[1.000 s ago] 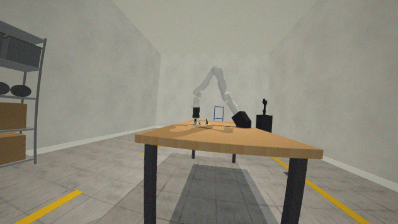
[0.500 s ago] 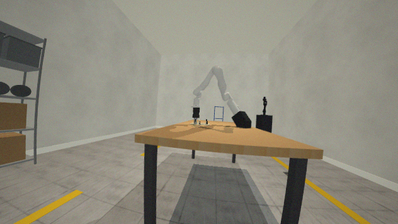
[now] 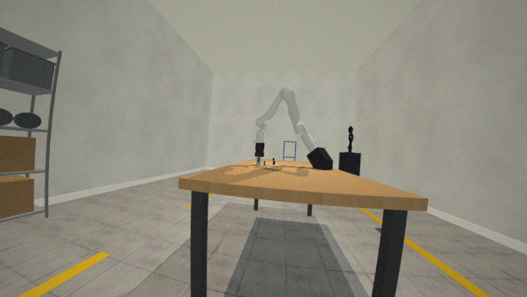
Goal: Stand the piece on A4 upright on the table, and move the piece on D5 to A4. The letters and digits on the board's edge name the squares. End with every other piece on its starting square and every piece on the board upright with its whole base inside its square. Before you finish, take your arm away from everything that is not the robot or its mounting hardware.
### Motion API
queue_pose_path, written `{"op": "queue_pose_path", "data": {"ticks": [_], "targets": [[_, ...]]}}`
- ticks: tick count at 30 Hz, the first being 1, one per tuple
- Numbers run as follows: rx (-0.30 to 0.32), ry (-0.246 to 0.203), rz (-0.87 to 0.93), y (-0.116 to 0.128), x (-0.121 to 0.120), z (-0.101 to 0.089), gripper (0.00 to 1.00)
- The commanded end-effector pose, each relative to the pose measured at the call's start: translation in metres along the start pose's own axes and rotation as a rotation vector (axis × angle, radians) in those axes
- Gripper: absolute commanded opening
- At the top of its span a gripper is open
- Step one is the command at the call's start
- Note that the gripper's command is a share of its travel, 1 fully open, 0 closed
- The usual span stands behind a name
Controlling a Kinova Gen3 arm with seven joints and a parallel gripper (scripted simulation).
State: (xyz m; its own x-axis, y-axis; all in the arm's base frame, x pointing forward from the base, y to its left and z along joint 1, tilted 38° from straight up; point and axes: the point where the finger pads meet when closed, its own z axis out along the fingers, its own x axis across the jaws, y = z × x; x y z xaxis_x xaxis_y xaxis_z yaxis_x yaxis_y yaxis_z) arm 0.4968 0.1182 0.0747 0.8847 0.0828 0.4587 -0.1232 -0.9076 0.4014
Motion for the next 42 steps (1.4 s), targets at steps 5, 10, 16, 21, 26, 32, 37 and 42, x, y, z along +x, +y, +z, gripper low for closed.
{"op": "queue_pose_path", "data": {"ticks": [5, 10, 16, 21, 26, 32, 37, 42], "targets": [[0.001, 0.001, 0.000, -0.0003, 0.0004, -0.0006, 0.00], [0.001, 0.001, 0.000, -0.0003, 0.0004, -0.0006, 0.00], [0.001, 0.001, 0.000, -0.0003, 0.0004, -0.0006, 0.00], [0.001, 0.001, 0.000, -0.0003, 0.0004, -0.0006, 0.00], [0.001, 0.001, 0.000, -0.0003, 0.0004, -0.0006, 0.00], [0.001, 0.001, 0.000, -0.0003, 0.0004, -0.0006, 0.00], [0.001, 0.001, 0.000, -0.0003, 0.0004, -0.0006, 0.29], [0.001, 0.001, 0.000, -0.0003, 0.0004, -0.0006, 0.44]]}}
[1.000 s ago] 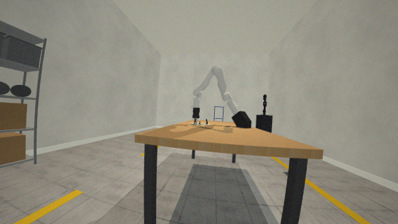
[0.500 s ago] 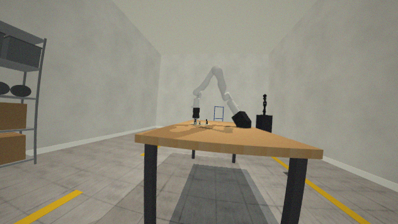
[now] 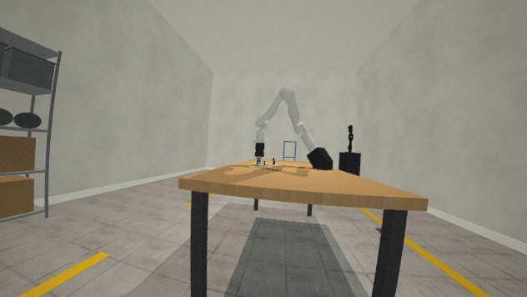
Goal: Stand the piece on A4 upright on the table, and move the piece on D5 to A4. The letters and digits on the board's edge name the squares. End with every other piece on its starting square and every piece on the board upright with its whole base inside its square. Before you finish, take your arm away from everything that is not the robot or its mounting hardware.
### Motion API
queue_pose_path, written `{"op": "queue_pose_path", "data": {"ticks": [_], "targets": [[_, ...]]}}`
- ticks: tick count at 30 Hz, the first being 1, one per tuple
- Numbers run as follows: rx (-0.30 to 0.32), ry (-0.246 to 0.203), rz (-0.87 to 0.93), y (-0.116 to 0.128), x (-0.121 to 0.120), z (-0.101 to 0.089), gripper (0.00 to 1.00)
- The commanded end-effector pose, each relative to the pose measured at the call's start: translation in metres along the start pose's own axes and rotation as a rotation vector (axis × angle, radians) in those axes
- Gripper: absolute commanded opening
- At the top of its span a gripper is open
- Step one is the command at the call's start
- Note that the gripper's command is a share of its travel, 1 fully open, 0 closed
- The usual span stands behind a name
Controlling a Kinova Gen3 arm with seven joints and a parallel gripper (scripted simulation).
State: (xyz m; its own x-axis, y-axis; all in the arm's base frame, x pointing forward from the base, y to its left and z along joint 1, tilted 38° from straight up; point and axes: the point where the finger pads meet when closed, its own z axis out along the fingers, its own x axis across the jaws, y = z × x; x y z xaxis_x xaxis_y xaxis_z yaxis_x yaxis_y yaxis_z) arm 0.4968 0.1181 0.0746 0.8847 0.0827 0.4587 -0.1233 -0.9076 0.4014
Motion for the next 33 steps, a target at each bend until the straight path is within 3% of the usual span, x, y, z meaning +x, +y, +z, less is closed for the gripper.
{"op": "queue_pose_path", "data": {"ticks": [1, 3, 4, 23, 33], "targets": [[0.001, 0.001, 0.000, 0.000, 0.000, -0.001, 0.58], [0.001, 0.001, 0.000, 0.000, 0.000, -0.001, 0.58], [0.001, 0.001, 0.000, 0.000, 0.000, -0.001, 0.73], [0.001, 0.001, 0.000, 0.000, 0.000, -0.008, 0.73], [0.001, 0.001, 0.000, 0.000, 0.000, -0.056, 0.73]]}}
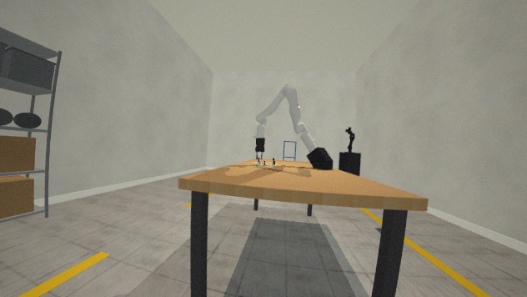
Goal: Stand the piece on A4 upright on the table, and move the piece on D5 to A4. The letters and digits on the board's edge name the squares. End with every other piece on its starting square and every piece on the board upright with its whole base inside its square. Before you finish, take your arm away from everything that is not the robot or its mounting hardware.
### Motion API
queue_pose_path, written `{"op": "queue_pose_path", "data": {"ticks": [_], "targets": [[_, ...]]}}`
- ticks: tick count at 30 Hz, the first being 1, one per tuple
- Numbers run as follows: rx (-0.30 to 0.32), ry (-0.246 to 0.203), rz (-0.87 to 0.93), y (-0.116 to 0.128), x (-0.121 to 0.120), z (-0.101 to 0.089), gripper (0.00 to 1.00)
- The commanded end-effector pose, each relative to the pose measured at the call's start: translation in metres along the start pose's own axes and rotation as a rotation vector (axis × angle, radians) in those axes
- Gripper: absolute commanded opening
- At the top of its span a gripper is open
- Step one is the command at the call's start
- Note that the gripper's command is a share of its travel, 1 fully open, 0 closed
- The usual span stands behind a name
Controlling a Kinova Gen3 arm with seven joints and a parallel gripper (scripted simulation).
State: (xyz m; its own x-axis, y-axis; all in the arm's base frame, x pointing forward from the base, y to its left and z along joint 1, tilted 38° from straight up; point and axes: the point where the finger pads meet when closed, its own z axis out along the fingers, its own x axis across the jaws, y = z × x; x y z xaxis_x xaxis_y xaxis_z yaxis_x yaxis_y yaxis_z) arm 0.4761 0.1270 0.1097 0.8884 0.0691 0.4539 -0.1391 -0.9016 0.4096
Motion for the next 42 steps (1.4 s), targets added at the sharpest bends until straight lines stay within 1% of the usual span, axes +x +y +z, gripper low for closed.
{"op": "queue_pose_path", "data": {"ticks": [1, 5, 7, 11, 15, 16, 36, 41, 42], "targets": [[0.017, 0.012, -0.010, -0.009, 0.002, -0.020, 0.73], [0.017, 0.012, -0.010, -0.008, 0.001, -0.038, 0.73], [0.017, 0.012, -0.010, -0.008, 0.001, -0.038, 0.73], [0.017, 0.012, -0.010, -0.008, 0.001, -0.048, 0.73], [0.017, 0.012, -0.010, -0.008, 0.001, -0.050, 0.73], [0.017, 0.012, -0.010, -0.008, 0.001, -0.050, 1.00], [0.017, 0.012, -0.009, -0.008, 0.001, -0.050, 1.00], [0.015, 0.012, 0.021, -0.003, -0.003, -0.052, 1.00], [0.013, 0.012, 0.046, 0.001, -0.007, -0.053, 1.00]]}}
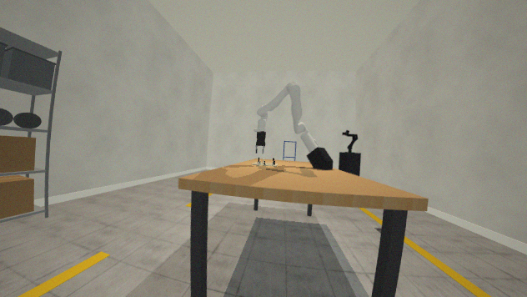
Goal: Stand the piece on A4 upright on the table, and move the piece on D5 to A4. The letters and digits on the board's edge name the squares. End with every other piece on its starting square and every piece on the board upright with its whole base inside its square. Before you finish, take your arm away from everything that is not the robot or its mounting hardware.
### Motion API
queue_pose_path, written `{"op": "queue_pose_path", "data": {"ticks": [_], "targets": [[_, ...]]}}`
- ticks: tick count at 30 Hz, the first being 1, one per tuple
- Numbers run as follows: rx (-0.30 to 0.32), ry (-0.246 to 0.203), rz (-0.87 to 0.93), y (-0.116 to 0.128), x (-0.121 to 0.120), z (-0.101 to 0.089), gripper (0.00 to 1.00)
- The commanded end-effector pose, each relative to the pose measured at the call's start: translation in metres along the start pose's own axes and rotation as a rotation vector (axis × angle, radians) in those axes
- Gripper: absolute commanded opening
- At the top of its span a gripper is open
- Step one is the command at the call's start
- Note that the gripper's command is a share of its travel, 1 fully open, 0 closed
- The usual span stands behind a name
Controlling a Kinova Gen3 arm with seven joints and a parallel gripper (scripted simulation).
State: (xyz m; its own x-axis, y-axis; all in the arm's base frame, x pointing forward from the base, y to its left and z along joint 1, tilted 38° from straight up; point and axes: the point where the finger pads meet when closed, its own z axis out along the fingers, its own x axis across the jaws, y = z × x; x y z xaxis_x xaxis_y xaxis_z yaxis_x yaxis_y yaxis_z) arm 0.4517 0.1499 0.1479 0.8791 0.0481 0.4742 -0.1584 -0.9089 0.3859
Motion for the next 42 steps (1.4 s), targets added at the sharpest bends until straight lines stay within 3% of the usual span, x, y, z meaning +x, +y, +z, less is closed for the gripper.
{"op": "queue_pose_path", "data": {"ticks": [1, 9, 14, 19, 20, 42], "targets": [[-0.003, 0.001, 0.050, 0.008, -0.009, -0.004, 1.00], [-0.005, 0.001, 0.480, 0.070, -0.077, -0.022, 1.00], [0.006, -0.002, 0.647, 0.088, -0.107, -0.026, 1.00], [0.008, -0.003, 0.661, 0.090, -0.110, -0.026, 1.00], [0.008, -0.003, 0.661, 0.090, -0.110, -0.026, 0.79], [0.008, -0.003, 0.661, 0.090, -0.110, -0.026, 0.79]]}}
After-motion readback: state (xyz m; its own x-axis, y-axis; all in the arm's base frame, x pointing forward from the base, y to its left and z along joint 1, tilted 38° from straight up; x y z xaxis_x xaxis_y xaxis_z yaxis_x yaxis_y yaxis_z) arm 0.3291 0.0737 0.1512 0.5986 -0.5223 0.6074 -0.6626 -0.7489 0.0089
